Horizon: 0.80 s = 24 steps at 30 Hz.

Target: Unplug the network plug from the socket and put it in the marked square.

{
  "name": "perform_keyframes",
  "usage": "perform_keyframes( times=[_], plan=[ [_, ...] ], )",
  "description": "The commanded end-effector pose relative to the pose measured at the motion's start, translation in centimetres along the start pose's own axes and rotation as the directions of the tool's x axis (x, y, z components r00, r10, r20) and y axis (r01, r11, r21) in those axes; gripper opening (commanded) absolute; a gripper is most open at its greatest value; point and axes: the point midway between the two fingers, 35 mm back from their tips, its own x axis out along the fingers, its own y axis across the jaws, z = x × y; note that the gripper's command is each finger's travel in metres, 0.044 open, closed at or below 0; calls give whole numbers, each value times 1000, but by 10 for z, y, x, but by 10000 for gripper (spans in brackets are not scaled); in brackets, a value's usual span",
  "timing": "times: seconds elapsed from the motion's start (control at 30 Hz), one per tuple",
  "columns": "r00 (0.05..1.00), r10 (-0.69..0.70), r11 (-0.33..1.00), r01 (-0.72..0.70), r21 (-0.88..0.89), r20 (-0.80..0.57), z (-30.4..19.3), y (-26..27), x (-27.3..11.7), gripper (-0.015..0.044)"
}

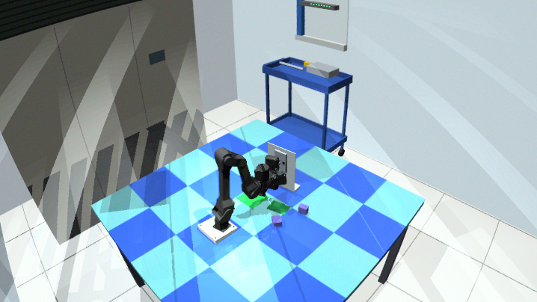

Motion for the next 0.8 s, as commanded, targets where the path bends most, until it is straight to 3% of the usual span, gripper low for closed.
perform_keyframes(
  times=[0.0, 0.77],
  plan=[
    [1000, 5, 1000, -5, -6, 4, 2, 2, 4, 149],
    [1000, 5, 1000, -5, -6, 4, 2, 2, 4, 0]
  ],
)
